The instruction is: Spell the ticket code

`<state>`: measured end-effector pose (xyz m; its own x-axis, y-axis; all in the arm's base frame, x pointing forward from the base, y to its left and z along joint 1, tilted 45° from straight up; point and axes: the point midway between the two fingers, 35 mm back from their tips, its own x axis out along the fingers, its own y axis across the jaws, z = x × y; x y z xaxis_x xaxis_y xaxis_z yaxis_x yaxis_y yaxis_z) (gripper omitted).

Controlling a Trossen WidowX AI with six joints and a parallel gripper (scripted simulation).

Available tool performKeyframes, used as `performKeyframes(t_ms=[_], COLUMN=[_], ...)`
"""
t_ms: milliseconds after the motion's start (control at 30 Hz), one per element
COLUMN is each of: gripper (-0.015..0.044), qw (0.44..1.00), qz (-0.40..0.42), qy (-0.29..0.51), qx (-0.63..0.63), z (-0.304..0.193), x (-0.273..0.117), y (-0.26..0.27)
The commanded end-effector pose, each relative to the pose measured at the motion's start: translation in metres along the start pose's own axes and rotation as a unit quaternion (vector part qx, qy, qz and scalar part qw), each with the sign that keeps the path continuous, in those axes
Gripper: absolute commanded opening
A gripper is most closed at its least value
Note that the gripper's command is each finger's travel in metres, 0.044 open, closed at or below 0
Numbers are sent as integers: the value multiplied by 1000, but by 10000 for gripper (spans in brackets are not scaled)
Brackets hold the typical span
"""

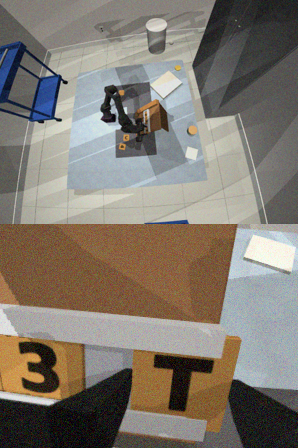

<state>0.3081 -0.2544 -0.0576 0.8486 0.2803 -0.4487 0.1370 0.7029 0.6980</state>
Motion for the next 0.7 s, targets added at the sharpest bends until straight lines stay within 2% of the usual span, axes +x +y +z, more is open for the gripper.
performKeyframes(t_ms=[0,667], gripper=[0,0], qw=[1000,1000], qz=[-2,-2], qy=[1,1], qx=[3,4], z=[0,0], x=[0,0], y=[1,13])
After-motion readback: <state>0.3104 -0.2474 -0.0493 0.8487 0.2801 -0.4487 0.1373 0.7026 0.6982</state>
